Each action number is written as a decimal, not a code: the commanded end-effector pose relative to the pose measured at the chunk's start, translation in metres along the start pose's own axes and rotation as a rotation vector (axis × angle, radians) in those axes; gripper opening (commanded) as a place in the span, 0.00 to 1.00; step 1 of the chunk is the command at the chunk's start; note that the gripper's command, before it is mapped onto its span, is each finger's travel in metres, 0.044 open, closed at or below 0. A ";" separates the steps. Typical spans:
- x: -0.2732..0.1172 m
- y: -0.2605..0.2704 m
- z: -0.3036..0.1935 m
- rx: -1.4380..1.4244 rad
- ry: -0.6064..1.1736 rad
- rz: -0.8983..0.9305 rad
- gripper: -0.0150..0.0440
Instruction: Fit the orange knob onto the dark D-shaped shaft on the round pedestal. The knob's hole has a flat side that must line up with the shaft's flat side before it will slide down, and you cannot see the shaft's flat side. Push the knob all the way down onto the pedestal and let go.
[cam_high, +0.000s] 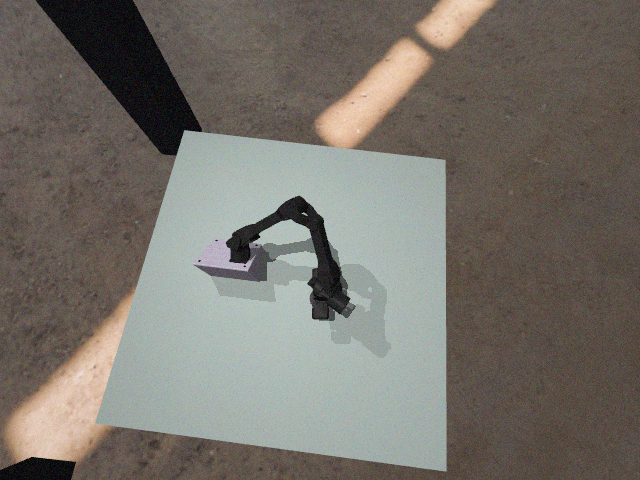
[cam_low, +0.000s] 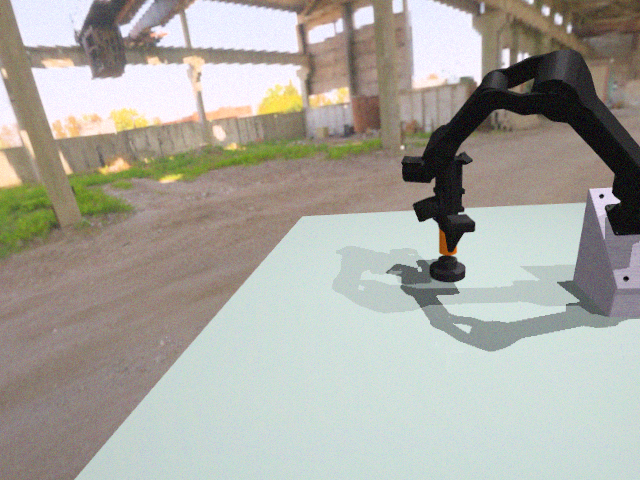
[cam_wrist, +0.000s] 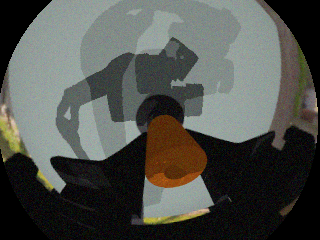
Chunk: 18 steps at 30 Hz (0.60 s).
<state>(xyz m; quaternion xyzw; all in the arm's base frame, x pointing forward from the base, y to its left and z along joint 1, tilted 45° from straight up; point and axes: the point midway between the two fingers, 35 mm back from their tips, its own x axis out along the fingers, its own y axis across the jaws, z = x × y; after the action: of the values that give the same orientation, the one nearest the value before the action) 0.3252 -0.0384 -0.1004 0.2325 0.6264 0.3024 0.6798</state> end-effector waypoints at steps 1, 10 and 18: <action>-0.001 0.000 0.001 0.002 -0.004 0.003 0.25; -0.004 0.000 0.001 -0.121 -0.004 0.003 0.25; -0.001 0.000 0.000 -0.207 -0.004 0.003 0.25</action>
<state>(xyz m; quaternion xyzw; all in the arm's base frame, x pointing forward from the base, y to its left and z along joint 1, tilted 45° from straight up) 0.3249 -0.0399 -0.0991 0.1681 0.5946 0.3601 0.6989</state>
